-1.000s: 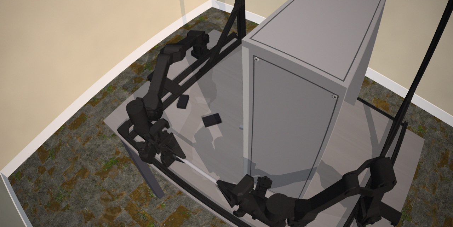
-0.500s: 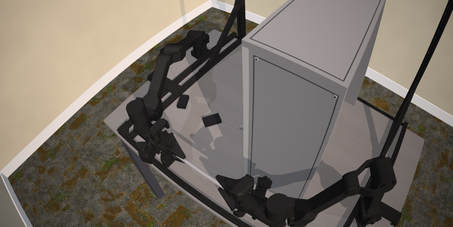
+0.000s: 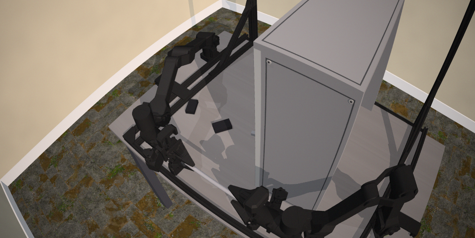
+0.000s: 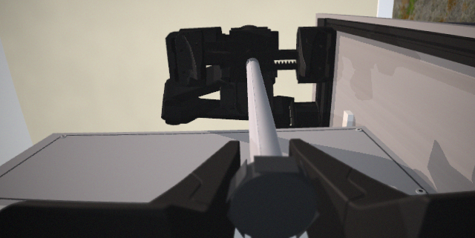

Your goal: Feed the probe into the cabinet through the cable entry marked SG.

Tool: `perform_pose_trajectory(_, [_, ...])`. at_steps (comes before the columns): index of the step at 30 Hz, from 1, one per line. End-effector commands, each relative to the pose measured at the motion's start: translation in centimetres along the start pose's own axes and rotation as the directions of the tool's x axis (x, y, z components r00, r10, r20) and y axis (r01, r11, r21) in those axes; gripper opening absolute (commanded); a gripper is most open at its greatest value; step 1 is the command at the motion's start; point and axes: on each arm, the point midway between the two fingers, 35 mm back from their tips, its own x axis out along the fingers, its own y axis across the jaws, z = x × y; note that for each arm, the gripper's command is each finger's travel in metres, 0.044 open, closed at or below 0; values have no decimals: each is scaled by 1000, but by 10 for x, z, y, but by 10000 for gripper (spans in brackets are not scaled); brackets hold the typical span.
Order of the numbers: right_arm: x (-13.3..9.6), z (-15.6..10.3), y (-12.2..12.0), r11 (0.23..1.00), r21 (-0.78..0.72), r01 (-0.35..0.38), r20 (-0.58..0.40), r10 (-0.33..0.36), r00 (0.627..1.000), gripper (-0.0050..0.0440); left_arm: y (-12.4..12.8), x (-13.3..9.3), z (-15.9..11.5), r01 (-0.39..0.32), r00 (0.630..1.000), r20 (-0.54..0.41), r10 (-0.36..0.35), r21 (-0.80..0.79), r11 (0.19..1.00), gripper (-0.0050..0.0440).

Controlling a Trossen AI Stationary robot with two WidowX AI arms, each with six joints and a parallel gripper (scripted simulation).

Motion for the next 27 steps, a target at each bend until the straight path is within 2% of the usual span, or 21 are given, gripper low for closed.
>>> perform_pose_trajectory(1, [0,1,0,1000,4,0,3,0,1000,0,1,-23,-4,0,1000,-5,0,1,1000,440])
perform_pose_trajectory(3, [0,1,0,1000,4,0,3,0,1000,0,1,-23,-4,0,1000,-5,0,1,1000,440])
perform_pose_trajectory(8, [0,1,0,1000,4,0,3,0,1000,0,3,-61,-8,0,1000,-5,0,1,1000,440])
perform_pose_trajectory(9, [0,1,0,1000,4,0,3,0,1000,0,3,-42,-8,-1,1000,-2,1,2,1000,440])
perform_pose_trajectory(27, [0,1,0,1000,4,0,3,0,1000,0,3,-42,-8,-1,1000,-2,1,2,1000,440])
